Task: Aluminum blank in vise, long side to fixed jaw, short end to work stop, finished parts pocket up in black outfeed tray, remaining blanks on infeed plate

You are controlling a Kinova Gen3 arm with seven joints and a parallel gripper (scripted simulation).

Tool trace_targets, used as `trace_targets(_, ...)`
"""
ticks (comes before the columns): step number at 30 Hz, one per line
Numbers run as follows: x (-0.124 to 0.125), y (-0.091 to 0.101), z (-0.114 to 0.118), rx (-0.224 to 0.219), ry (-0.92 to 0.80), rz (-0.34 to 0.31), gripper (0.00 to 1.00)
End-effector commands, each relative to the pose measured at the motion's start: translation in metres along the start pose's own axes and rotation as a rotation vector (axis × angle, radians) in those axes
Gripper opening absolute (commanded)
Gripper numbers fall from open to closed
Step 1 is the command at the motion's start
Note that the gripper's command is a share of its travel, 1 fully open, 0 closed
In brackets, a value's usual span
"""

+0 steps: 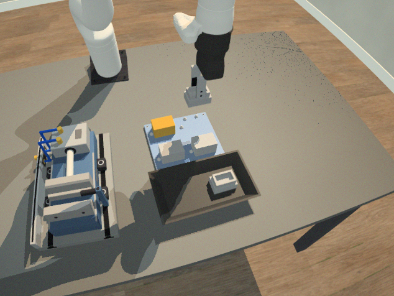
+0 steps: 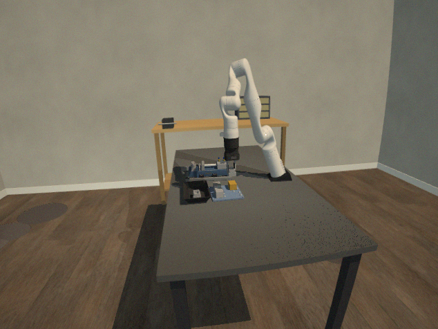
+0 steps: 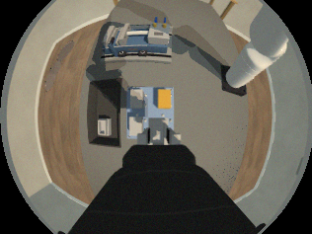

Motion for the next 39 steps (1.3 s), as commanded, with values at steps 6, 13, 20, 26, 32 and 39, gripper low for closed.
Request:
trace_targets(6, 0.006, -0.001, -0.022, -0.005, -0.011, 0.005, 0.0)
trace_targets(13, 0.017, -0.001, -0.051, -0.011, -0.014, 0.003, 0.0)
trace_targets(20, 0.027, -0.001, -0.074, -0.013, -0.015, 0.002, 0.0)
trace_targets(26, 0.043, -0.001, -0.102, -0.012, -0.015, 0.0, 0.0)
trace_targets(32, 0.06, 0.0, -0.128, -0.007, -0.014, 0.0, 0.0)
trace_targets(39, 0.075, 0.0, -0.146, -0.002, -0.012, 0.0, 0.0)
Point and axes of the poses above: the point where the finger pads meet when closed, its own y axis back along the fingers, its own z axis across the jaws, x = y × z, the point moved 9 cm from there along y, back along the fingers, and after that the axes turned 4 degrees about y, right-handed, at the moved point
